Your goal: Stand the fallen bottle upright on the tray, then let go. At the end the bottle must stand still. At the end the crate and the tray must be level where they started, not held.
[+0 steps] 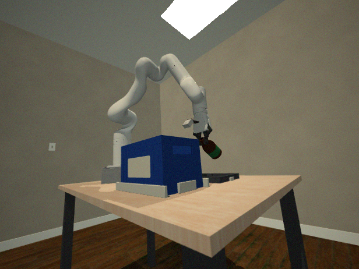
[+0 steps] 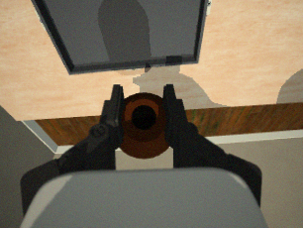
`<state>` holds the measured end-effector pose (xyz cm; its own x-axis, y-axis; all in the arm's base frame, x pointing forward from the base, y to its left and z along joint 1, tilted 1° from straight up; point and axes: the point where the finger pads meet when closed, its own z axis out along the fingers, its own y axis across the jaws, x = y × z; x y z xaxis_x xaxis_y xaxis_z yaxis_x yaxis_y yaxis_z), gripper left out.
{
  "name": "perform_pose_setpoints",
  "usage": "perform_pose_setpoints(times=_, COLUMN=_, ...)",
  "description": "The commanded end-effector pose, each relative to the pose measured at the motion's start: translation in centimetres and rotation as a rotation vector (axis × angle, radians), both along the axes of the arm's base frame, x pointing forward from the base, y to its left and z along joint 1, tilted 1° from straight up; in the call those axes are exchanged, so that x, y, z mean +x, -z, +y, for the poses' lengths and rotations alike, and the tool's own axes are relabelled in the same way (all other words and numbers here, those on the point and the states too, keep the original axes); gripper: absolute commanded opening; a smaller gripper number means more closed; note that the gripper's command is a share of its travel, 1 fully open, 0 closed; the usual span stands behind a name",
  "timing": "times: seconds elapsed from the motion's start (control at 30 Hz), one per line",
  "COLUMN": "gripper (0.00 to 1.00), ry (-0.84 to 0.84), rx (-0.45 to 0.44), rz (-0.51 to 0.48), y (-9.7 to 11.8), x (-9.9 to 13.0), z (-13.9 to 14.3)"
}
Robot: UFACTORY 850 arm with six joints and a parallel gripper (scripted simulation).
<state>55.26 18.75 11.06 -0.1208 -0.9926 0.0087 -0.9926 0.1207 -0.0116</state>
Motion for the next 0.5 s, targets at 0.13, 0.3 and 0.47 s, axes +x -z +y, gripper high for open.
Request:
perform_pose_setpoints(times=0.13, gripper=0.00, ry=-0.001, rx=0.001, rz=-0.002, y=-0.10, x=0.09, z=0.03)
perform_pose_setpoints(times=0.3, gripper=0.00, ry=-0.023, rx=0.000, rz=-0.002, y=-0.10, x=0.09, z=0.03)
perform_pose_setpoints(times=0.47, gripper=0.00, ry=-0.055, rx=0.000, rz=-0.002, y=-0.10, x=0.09, z=0.03)
